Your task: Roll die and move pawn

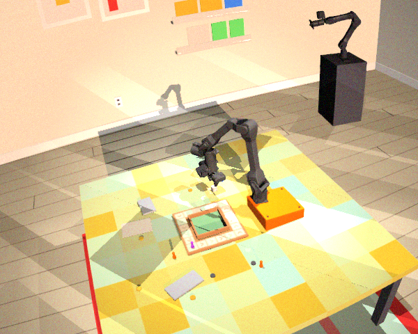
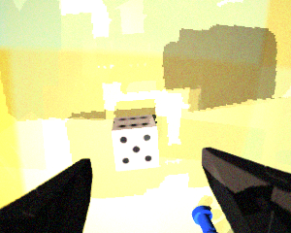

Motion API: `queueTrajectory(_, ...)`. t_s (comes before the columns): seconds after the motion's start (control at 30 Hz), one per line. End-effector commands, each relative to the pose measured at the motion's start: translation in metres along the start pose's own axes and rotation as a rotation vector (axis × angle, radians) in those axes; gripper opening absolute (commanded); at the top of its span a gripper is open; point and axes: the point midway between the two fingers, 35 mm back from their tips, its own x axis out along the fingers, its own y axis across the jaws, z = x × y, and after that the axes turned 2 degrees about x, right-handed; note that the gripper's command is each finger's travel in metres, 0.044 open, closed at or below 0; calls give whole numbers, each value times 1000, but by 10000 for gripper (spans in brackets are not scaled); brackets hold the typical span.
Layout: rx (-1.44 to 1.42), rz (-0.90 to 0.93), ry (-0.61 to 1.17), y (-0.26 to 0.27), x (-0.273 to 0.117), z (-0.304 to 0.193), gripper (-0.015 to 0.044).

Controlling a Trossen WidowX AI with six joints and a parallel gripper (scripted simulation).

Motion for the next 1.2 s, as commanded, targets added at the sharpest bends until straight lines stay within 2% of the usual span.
queueTrajectory(0.0, -4, 16, 3, 3, 10, 0, 275)
queueTrajectory(0.5, -4, 16, 3, 4, 32, -1, 275)
queueTrajectory(0.7, -4, 16, 3, 4, 32, -1, 118)
queueTrajectory(0.93, -4, 16, 3, 4, 32, -1, 71)
queueTrajectory(1.03, -4, 16, 3, 3, 28, 0, 0)
queueTrajectory(1.17, -4, 16, 3, -1, 1, 1, 0)
